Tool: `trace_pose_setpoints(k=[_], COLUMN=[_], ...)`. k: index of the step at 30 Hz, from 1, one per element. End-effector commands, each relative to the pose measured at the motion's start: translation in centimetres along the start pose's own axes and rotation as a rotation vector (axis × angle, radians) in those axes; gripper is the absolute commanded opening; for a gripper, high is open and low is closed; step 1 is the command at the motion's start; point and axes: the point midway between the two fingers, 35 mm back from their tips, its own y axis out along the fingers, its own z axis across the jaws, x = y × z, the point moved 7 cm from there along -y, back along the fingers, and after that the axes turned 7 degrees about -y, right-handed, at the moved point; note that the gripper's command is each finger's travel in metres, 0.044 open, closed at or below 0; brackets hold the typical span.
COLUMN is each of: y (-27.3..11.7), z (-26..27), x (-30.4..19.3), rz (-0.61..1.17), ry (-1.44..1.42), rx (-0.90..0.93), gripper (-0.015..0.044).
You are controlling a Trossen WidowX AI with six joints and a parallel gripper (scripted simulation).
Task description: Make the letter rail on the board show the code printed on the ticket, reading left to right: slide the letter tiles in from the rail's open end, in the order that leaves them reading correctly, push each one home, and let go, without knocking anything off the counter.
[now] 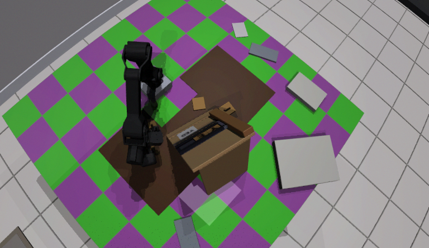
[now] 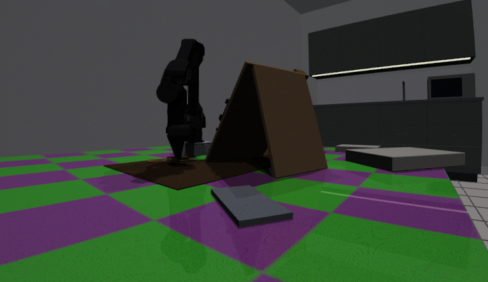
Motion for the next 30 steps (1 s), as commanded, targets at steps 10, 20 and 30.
trace_pose_setpoints(k=[10, 20, 30], y=[-0.62, -0.96, -1.28], z=[0.07, 0.19, 0.29], x=[0.06, 0.14, 0.20], rz=[0.004, 0.004, 0.004], ry=[0.003, 0.003, 0.003], rx=[-0.003, -0.003, -0.003], gripper=[0.0000, 0.0000, 0.0000])
